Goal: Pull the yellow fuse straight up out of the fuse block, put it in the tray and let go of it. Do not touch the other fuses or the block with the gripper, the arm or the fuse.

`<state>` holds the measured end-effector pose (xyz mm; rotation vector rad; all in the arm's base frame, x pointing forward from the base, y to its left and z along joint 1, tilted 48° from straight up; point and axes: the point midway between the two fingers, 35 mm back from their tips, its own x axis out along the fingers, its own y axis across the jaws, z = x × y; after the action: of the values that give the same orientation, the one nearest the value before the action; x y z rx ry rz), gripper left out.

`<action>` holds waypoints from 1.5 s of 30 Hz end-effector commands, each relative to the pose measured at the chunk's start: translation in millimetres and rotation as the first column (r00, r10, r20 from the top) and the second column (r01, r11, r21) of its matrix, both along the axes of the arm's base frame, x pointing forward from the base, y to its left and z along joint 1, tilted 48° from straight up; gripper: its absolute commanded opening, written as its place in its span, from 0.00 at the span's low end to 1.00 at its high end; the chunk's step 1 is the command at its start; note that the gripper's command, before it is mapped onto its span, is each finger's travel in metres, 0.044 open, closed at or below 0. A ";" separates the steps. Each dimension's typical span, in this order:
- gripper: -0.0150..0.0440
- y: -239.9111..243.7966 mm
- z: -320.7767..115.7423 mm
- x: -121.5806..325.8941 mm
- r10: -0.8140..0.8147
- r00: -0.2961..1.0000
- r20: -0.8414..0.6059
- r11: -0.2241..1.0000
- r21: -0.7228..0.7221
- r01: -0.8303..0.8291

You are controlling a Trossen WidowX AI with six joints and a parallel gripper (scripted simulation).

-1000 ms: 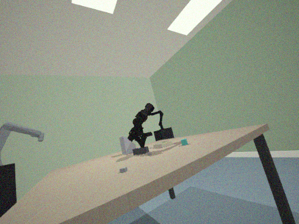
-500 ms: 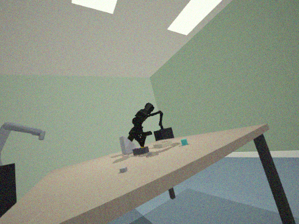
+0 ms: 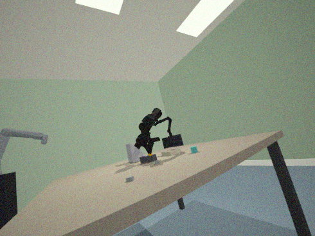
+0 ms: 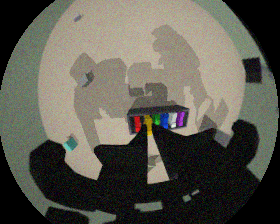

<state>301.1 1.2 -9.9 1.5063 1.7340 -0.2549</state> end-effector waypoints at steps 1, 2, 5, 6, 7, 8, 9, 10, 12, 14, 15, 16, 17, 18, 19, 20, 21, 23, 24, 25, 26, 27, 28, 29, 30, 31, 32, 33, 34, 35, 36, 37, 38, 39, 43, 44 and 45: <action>0.25 -2.6 2.0 0.8 0.003 1.000 0.005 1.000 -0.003 -0.003; 0.25 -2.9 2.3 0.8 0.003 1.000 0.005 1.000 -0.003 -0.003; 0.25 -4.0 3.3 0.7 0.003 1.000 0.005 1.000 -0.003 -0.003; 0.25 -4.4 3.6 0.7 0.003 1.000 0.005 1.000 -0.003 -0.003; 0.25 -4.8 4.0 0.7 0.003 1.000 0.005 1.000 -0.003 -0.003; 0.25 -5.1 4.3 0.6 0.002 1.000 0.005 1.000 -0.003 -0.002; 0.25 -5.5 4.6 0.6 0.002 1.000 0.005 1.000 -0.003 -0.002; 0.25 -5.9 5.0 0.6 0.002 1.000 0.005 1.000 -0.003 -0.002; 0.25 -6.6 5.6 0.5 0.002 1.000 0.005 1.000 -0.003 -0.002; 0.25 -7.3 6.3 0.5 0.002 1.000 0.005 1.000 -0.003 -0.002; 0.25 -7.7 6.6 0.4 0.002 1.000 0.004 1.000 -0.003 -0.002; 0.25 -8.0 7.0 0.4 0.002 1.000 0.004 1.000 -0.003 -0.002; 0.25 -8.4 7.3 0.4 0.002 1.000 0.004 1.000 -0.003 -0.002; 0.25 -8.8 7.6 0.3 0.002 1.000 0.004 1.000 -0.002 -0.002; 0.25 -9.1 8.0 0.3 0.002 1.000 0.004 1.000 -0.002 -0.002; 0.25 -9.5 8.3 0.3 0.002 1.000 0.004 1.000 -0.002 -0.002; 0.25 -9.9 8.7 0.2 0.002 1.000 0.004 1.000 -0.002 -0.002; 0.25 -10.6 9.3 0.2 0.002 1.000 0.004 1.000 -0.002 -0.002; 0.25 -10.9 9.7 0.1 0.002 1.000 0.004 1.000 -0.002 -0.002; 0.25 -11.3 10.0 0.1 0.002 1.000 0.004 1.000 -0.002 -0.002; 0.25 -11.6 10.3 0.0 0.001 1.000 0.004 1.000 -0.002 -0.001; 0.25 -12.0 10.7 0.0 0.001 1.000 0.004 1.000 -0.002 -0.001; 0.25 -12.3 11.0 0.0 0.001 1.000 0.004 1.000 -0.002 -0.001; 0.25 -12.7 11.3 -0.1 0.001 1.000 0.004 1.000 -0.002 -0.001; 0.25 -13.0 11.7 -0.1 0.001 1.000 0.004 1.000 -0.002 -0.001; 0.25 -13.4 12.0 -0.2 0.001 1.000 0.004 1.000 -0.002 -0.001; 0.25 -13.7 12.3 -0.2 0.001 1.000 0.004 1.000 -0.002 -0.001; 0.25 -14.1 12.6 -0.3 0.001 1.000 0.004 1.000 -0.002 -0.001; 0.25 -14.4 13.0 -0.3 0.001 1.000 0.004 1.000 -0.002 -0.001; 0.25 -14.7 13.3 -0.3 0.001 1.000 0.004 1.000 -0.002 -0.001; 0.25 -15.1 13.6 -0.4 0.001 1.000 0.003 1.000 -0.002 -0.001; 0.25 -15.4 14.0 -0.4 0.001 1.000 0.003 1.000 -0.001 -0.001; 0.25 -15.8 14.3 -0.5 0.001 1.000 0.003 1.000 -0.001 -0.001; 0.25 -16.1 14.6 -0.5 0.001 1.000 0.003 1.000 -0.001 -0.001; 0.25 -17.5 16.0 -0.7 0.001 1.000 0.003 1.000 -0.001 -0.001; 0.25 -17.8 16.3 -0.8 0.001 1.000 0.003 1.000 -0.001 -0.001; 0.25 -18.0 16.5 -0.8 0.001 1.000 0.003 1.000 -0.001 -0.001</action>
<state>299.8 -15.0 5.1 1.5116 1.7337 -0.2558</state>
